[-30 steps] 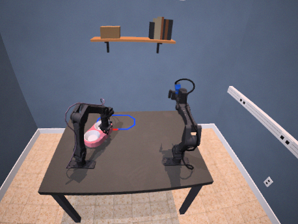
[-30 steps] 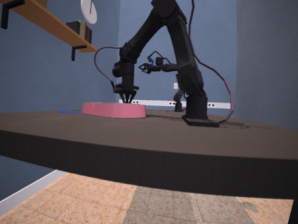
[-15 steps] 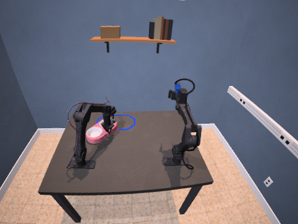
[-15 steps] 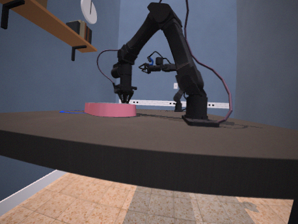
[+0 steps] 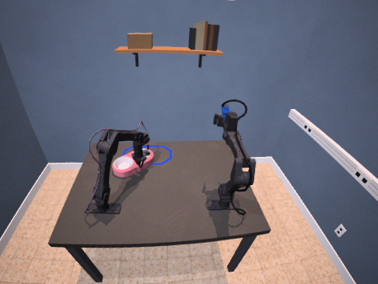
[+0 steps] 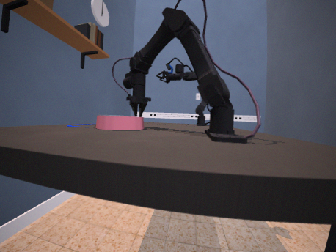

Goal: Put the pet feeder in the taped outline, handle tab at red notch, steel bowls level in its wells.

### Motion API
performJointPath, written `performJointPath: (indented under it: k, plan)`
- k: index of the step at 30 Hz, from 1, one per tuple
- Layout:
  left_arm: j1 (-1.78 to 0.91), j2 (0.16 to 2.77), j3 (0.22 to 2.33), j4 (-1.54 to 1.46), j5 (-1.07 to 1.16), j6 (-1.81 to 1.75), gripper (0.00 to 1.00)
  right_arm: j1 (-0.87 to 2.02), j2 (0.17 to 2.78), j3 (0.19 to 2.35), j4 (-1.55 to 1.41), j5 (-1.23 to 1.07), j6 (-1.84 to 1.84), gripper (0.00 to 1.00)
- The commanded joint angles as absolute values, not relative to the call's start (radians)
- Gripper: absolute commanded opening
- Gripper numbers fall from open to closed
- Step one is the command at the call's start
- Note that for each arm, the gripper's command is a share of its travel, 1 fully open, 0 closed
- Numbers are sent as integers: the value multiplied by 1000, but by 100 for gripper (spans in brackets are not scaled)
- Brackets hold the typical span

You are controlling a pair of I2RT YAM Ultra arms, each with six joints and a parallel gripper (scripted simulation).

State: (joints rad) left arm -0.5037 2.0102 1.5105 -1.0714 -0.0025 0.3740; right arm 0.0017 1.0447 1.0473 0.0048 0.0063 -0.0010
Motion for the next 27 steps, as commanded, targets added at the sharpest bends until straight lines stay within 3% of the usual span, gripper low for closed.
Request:
performJointPath:
  k: [1, 27]
  plan:
    - [-503, 2049, 1573, -1061, -4, 491, 16, -1, 1024, 1080, 30, 8, -4, 100]
    - [-492, 2249, 1883, -1152, 3, 862, 16, -1, 1024, 1080, 30, 8, -4, 100]
